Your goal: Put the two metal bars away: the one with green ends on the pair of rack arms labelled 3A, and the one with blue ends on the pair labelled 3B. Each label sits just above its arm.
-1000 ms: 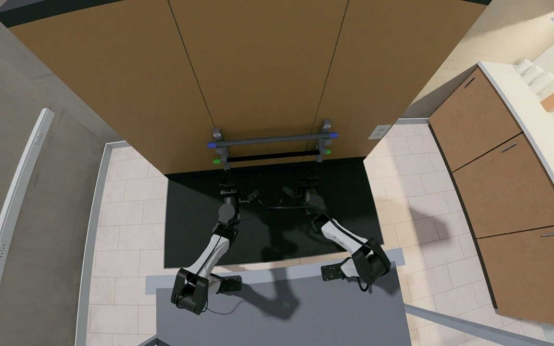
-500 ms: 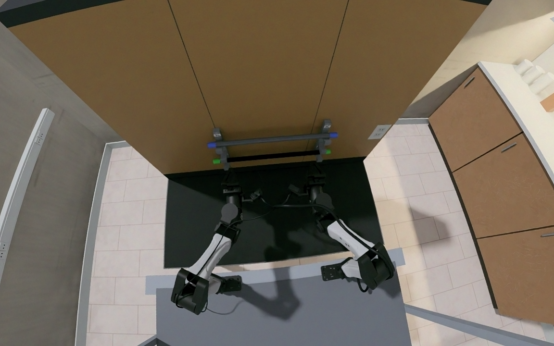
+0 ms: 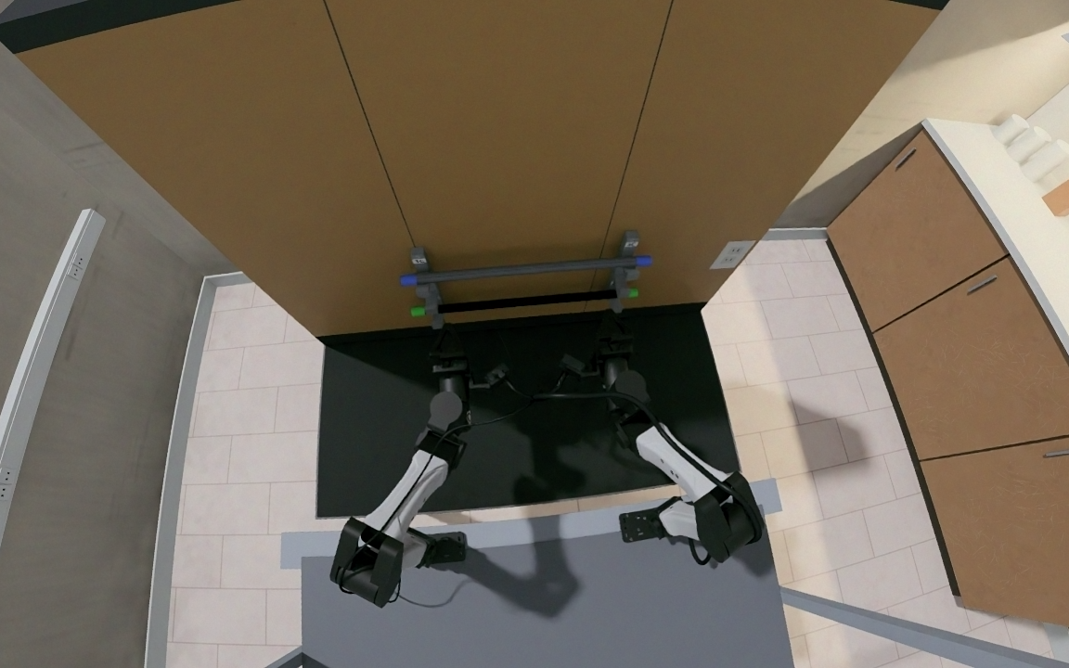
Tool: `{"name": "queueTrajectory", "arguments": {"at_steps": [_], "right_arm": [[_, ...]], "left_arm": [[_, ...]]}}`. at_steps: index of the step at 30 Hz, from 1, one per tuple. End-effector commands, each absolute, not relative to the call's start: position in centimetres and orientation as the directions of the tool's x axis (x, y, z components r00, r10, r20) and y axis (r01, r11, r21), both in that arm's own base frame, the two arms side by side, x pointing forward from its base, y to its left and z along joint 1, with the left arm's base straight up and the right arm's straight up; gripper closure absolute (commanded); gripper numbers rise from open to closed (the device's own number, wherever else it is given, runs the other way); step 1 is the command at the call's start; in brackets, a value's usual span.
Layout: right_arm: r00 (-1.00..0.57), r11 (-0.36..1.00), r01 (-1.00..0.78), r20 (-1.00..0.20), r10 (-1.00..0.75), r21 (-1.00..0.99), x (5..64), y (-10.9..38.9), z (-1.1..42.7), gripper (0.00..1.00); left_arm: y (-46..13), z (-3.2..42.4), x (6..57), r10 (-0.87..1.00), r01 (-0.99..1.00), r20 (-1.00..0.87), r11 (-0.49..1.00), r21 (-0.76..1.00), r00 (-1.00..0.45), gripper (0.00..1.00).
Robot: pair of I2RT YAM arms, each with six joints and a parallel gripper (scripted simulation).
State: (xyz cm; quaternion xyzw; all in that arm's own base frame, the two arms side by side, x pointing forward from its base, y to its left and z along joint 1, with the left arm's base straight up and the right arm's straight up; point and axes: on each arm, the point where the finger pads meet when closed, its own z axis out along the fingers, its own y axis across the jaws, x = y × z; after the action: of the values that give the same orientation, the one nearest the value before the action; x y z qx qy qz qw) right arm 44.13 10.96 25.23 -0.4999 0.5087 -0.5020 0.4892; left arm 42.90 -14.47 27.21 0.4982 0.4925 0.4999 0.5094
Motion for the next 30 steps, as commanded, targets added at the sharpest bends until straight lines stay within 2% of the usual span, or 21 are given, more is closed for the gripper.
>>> {"name": "queueTrajectory", "arguments": {"at_steps": [1,30], "right_arm": [[-0.015,-0.003,-0.003,0.003,-1.000,-1.000,43.95,10.94,26.04,0.00],[-0.015,-0.003,-0.003,0.003,-1.000,-1.000,43.95,10.94,27.04,0.00]], "left_arm": [[-14.96,27.04,43.35,1.000,-0.006,0.004,-0.004,1.000,0.016,0.00],[-14.97,28.04,43.34,1.000,-0.006,0.004,-0.004,1.000,0.016,0.00]]}}
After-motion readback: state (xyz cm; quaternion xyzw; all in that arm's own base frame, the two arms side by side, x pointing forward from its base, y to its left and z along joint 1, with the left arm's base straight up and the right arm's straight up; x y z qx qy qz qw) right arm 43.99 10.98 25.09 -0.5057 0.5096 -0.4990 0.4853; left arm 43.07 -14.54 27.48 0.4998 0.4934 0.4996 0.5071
